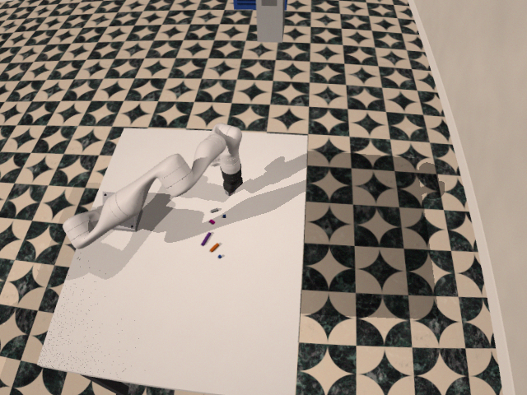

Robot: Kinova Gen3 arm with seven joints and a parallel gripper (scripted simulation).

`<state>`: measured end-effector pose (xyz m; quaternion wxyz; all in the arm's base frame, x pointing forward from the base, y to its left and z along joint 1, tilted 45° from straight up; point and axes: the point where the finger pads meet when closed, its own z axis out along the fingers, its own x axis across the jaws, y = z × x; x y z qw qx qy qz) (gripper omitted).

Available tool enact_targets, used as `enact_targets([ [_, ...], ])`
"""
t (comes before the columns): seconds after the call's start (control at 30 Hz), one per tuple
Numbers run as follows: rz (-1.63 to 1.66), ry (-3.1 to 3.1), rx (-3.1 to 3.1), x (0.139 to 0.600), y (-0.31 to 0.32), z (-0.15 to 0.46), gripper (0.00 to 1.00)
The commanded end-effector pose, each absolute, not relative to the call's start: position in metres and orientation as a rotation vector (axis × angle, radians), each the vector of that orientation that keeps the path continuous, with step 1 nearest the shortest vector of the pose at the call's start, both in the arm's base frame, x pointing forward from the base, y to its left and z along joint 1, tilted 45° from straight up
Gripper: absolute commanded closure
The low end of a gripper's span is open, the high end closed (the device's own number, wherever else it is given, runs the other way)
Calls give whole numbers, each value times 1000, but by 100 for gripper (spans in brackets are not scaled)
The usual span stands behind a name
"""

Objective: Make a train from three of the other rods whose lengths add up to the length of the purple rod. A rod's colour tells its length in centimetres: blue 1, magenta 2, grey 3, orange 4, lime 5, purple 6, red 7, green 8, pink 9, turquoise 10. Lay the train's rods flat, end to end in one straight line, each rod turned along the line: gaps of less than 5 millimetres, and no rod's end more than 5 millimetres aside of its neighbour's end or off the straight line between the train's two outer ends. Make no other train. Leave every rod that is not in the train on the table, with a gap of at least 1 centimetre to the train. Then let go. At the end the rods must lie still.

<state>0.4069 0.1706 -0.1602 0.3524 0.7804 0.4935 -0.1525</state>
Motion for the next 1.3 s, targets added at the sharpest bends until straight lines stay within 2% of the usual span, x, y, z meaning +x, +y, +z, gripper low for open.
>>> enact_targets([
  [0.0,-389,1266,2021,407,169,-161,46],
  [0.6,-389,1266,2021,407,169,-161,46],
  [0.63,-389,1266,2021,407,169,-161,76],
  [1.27,-389,1266,2021,407,169,-161,76],
])
